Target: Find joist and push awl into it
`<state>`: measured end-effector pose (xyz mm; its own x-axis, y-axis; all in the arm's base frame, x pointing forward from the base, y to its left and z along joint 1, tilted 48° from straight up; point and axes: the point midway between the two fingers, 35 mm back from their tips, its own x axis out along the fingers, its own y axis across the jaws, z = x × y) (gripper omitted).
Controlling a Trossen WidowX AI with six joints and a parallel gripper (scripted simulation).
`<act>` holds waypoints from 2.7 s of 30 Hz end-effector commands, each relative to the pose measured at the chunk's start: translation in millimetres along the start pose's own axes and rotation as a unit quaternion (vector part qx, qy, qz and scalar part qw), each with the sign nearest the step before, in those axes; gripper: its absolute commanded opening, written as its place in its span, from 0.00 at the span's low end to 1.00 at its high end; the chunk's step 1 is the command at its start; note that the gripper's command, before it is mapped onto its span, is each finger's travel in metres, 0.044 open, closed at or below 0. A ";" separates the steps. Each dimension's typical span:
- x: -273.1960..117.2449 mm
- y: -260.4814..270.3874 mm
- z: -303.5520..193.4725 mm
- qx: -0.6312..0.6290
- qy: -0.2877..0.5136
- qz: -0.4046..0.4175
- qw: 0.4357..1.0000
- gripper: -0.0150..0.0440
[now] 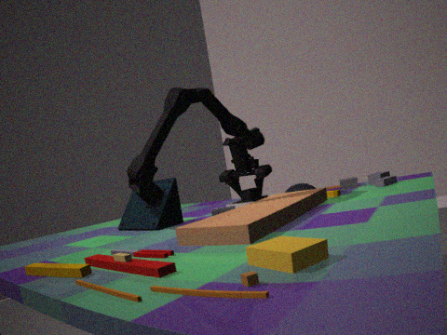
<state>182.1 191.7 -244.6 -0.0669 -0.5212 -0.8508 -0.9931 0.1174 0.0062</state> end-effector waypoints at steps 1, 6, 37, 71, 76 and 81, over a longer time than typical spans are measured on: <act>-41.6 -4.3 17.5 0.005 -0.015 -0.005 1.000 1.00; -85.8 -1.0 25.9 0.004 -0.015 -0.005 1.000 1.00; -129.5 -75.6 -426.5 0.775 0.103 -0.083 0.618 1.00; -100.5 -75.2 -425.2 0.778 0.103 -0.084 0.614 1.00; -92.8 -75.1 -427.7 0.778 0.104 -0.084 0.614 1.00; -85.2 -74.6 -430.3 0.778 0.104 -0.085 0.614 1.00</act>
<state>224.1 -132.8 59.4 -0.1371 -0.7130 -0.6876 0.3130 0.6274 -0.7130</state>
